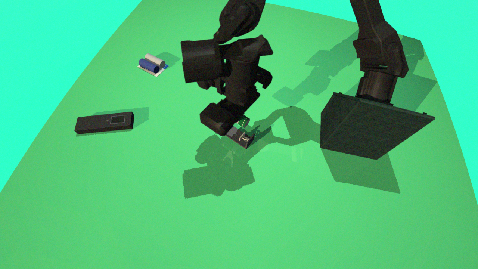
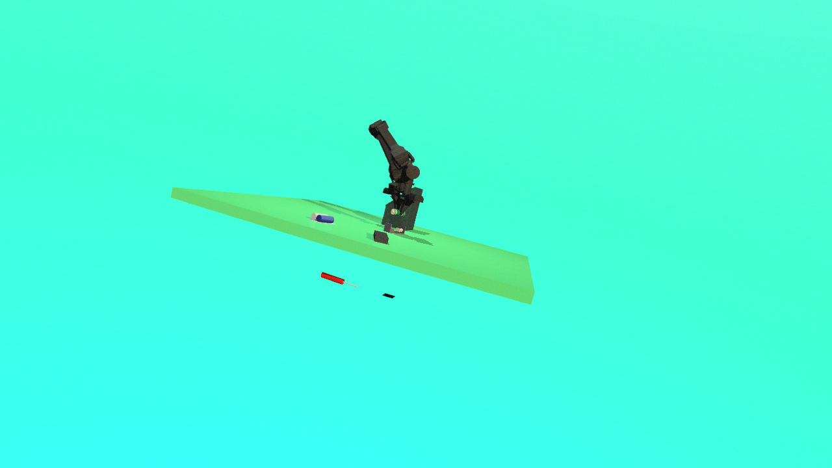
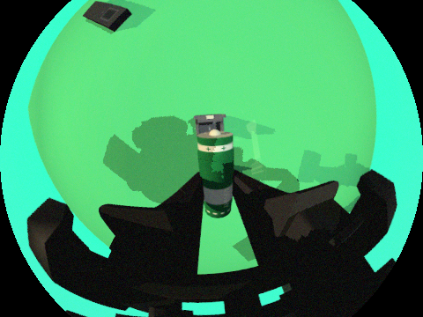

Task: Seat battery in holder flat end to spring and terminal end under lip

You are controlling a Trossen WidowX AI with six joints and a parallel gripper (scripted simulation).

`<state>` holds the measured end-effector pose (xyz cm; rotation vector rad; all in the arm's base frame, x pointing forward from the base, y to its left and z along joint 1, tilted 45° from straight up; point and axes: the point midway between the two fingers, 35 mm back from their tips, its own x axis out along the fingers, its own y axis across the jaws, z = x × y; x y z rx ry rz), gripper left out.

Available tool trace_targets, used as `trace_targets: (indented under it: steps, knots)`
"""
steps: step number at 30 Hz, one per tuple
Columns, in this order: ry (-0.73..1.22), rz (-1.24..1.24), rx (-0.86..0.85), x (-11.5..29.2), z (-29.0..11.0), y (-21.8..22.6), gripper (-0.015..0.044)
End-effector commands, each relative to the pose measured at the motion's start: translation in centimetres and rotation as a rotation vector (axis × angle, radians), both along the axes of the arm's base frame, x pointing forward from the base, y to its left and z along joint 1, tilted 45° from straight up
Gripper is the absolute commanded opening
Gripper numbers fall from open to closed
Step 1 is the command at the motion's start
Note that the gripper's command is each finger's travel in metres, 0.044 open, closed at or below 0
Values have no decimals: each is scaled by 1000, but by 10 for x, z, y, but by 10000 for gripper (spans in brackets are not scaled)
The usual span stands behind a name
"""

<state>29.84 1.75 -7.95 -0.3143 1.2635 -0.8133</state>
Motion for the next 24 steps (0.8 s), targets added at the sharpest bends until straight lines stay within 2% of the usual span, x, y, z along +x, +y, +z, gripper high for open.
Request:
trace_targets:
  steps: [1,24]
  knots:
    - [-25,11,-5,2,-6,-2,88]
    - [-174,180,-52,7,-27,-30,88]
